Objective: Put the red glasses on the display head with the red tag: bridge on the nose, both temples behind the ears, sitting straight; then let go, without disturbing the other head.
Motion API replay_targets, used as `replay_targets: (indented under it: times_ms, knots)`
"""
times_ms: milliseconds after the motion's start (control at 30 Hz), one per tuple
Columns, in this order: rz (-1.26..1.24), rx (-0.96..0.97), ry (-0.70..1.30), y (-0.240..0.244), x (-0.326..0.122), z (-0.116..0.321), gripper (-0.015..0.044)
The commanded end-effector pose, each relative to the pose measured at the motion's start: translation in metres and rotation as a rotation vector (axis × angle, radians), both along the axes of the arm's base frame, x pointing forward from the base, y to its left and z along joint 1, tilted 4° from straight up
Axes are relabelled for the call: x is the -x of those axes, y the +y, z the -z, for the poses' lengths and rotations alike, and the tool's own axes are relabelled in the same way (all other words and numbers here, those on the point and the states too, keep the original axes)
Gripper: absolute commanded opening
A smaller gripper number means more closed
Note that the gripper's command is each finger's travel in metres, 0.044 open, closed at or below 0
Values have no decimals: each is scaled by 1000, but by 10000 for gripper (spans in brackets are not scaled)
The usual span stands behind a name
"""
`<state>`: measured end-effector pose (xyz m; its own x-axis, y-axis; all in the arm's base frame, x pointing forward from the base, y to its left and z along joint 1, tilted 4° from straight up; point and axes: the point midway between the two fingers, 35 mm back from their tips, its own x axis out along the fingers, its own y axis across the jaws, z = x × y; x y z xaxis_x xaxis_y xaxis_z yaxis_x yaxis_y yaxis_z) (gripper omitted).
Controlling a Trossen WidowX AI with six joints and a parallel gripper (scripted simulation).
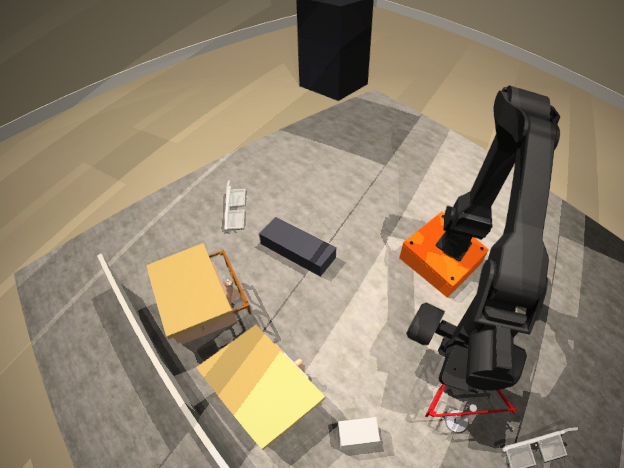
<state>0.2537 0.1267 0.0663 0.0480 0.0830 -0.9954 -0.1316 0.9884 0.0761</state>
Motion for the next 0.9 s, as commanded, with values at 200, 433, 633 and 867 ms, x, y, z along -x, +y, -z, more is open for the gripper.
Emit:
replay_targets:
  times_ms: [200, 433, 633, 867]
  knots:
    - [-4, 5, 5, -5, 6, 2, 0]
    - [-4, 5, 5, -8, 10, 3, 0]
    - [-4, 6, 5, -10, 13, 3, 0]
    - [-4, 6, 5, -12, 16, 4, 0]
